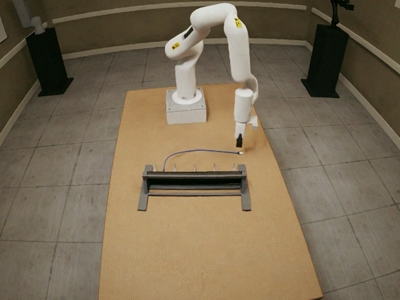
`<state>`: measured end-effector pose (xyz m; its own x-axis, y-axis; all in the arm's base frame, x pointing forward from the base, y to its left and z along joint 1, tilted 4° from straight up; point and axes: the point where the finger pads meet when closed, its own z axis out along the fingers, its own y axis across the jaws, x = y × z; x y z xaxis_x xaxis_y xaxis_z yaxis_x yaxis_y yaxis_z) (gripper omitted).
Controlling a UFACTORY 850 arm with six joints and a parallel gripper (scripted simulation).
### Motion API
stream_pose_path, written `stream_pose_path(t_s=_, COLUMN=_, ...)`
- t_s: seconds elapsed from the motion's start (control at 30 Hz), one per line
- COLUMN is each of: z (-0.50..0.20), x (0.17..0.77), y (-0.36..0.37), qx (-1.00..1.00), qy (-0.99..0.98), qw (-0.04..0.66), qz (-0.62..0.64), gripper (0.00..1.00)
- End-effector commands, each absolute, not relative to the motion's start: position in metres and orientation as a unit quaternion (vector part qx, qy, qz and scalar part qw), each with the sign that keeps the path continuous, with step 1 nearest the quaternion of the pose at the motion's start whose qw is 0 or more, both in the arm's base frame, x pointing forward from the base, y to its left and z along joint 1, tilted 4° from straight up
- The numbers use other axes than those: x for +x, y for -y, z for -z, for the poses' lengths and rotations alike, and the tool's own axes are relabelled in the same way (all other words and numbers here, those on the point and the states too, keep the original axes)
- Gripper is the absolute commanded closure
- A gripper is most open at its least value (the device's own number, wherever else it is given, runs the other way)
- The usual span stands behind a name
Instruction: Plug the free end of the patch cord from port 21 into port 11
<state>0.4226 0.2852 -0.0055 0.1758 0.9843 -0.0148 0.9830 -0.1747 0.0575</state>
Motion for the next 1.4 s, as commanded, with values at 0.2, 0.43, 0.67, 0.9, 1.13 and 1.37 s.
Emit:
stream_pose_path(t_s=0.2, z=0.023, x=0.424, y=-0.285, qx=0.766, qy=-0.642, qw=0.027, qz=-0.014, gripper=0.61)
stream_pose_path(t_s=0.43, z=0.037, x=0.425, y=-0.285, qx=0.766, qy=-0.642, qw=0.027, qz=-0.014, gripper=0.61)
stream_pose_path(t_s=0.67, z=0.045, x=0.426, y=-0.285, qx=0.766, qy=-0.642, qw=0.027, qz=-0.014, gripper=0.61)
stream_pose_path(t_s=0.9, z=0.054, x=0.426, y=-0.285, qx=0.766, qy=-0.642, qw=0.027, qz=-0.014, gripper=0.61)
stream_pose_path(t_s=1.13, z=0.057, x=0.426, y=-0.285, qx=0.766, qy=-0.642, qw=0.027, qz=-0.014, gripper=0.61)
stream_pose_path(t_s=1.37, z=0.06, x=0.426, y=-0.284, qx=0.766, qy=-0.642, qw=0.027, qz=-0.014, gripper=0.61)
